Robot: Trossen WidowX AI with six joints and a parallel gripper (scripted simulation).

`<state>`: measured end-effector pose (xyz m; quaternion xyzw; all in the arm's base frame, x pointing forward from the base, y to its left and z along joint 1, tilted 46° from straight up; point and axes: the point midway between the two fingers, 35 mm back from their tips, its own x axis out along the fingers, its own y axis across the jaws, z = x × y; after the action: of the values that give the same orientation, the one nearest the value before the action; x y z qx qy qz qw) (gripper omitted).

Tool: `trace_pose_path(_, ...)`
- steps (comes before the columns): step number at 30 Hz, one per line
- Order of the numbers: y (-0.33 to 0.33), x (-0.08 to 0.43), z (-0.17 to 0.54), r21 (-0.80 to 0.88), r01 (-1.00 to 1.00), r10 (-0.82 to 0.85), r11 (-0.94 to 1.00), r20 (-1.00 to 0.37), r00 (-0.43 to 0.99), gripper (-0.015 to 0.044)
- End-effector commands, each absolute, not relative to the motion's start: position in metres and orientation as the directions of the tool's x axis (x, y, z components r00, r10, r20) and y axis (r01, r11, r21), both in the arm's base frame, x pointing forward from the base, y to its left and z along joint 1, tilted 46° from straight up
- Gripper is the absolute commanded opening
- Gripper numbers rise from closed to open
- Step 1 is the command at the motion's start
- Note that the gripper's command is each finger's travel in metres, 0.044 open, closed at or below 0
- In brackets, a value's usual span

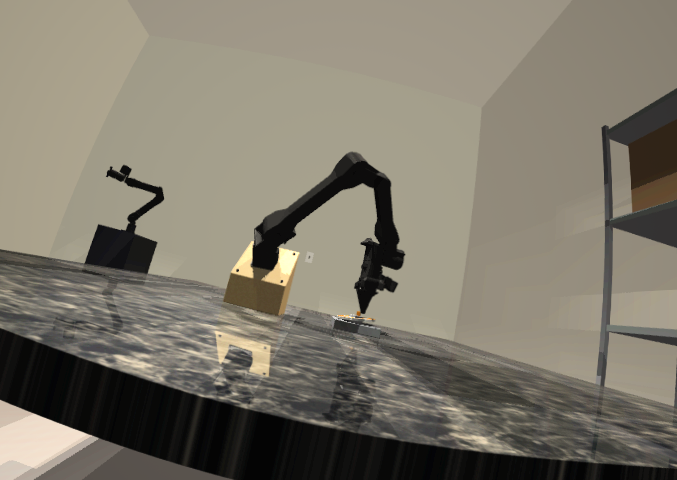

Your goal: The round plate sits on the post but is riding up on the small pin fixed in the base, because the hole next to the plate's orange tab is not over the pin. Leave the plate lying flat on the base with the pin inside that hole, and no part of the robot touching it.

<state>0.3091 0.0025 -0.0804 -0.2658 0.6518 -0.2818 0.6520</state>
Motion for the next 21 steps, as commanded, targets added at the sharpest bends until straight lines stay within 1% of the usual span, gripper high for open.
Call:
trace_pose_path(1, 0.0013, 0.3031, -0.0829, -0.711, 0.02, -0.711, 0.703, -0.703, -0.024, 0.0)
trace_pose_path(21, 0.002, 0.2993, -0.0842, -0.711, 0.02, -0.711, 0.703, -0.703, -0.025, 0.0)
